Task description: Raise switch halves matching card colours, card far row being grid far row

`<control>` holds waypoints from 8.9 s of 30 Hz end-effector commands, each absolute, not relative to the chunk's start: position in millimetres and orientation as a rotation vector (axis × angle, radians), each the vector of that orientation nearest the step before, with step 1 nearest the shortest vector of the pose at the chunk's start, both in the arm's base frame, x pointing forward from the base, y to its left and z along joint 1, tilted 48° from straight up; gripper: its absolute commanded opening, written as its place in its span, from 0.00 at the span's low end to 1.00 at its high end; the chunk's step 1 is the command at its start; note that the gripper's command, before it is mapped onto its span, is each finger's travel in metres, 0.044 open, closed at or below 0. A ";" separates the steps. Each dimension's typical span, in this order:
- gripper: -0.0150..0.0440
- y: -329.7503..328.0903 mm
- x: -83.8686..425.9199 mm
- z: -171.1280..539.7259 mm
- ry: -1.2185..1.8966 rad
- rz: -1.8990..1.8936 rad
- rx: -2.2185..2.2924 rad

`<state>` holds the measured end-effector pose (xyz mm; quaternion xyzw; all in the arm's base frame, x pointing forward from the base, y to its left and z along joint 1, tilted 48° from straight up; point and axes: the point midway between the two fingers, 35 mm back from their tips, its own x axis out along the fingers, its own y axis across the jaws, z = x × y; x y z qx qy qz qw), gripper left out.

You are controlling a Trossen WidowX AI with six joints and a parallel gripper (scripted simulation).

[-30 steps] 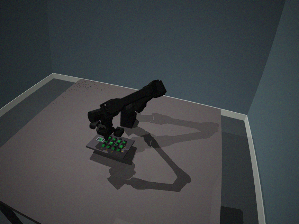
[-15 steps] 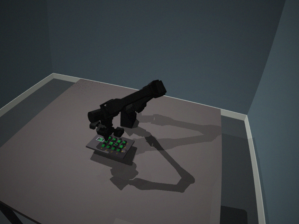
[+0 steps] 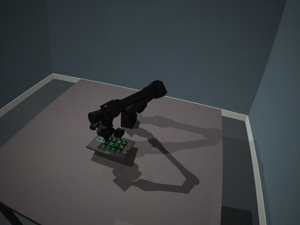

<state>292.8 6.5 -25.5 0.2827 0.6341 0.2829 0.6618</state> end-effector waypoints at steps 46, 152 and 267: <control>0.25 26.5 247.5 80.3 1.415 0.630 0.656; 0.25 25.1 247.2 81.6 1.413 0.629 0.656; 0.25 4.9 228.8 58.0 1.414 0.628 0.656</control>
